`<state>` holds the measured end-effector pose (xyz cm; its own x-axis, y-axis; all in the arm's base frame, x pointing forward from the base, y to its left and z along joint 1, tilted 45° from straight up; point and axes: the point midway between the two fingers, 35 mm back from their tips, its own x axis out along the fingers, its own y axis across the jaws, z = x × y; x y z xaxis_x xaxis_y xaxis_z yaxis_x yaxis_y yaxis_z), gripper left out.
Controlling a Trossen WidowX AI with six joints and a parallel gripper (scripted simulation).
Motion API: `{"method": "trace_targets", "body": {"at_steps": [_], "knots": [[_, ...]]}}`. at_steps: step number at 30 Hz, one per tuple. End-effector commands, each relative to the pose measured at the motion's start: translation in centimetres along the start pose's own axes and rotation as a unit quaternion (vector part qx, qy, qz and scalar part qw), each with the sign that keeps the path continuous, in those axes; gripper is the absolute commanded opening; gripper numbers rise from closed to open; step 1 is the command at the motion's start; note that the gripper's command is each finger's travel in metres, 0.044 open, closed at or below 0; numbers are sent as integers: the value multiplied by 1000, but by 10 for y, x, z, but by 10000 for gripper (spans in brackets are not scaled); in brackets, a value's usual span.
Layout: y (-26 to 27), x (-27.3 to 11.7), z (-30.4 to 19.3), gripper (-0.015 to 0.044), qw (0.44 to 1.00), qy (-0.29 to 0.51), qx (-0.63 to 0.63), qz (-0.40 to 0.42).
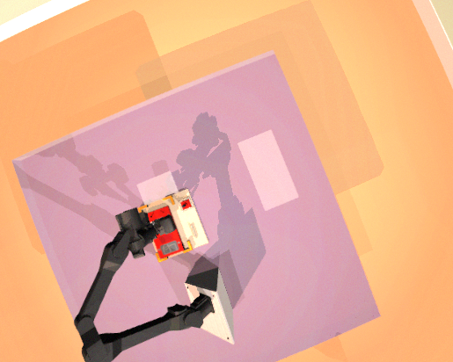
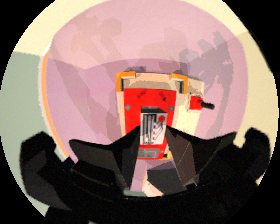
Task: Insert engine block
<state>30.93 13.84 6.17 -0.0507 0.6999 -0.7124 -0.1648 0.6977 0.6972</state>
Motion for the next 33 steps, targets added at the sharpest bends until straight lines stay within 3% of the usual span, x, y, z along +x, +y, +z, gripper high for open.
{"method": "trace_targets", "body": {"at_steps": [1,21,33], "knots": [[0,0,-1,158,1000,0,4,2],[0,1,-1,158,996,0,85,2],[0,1,-1,158,1000,0,-27,2]]}}
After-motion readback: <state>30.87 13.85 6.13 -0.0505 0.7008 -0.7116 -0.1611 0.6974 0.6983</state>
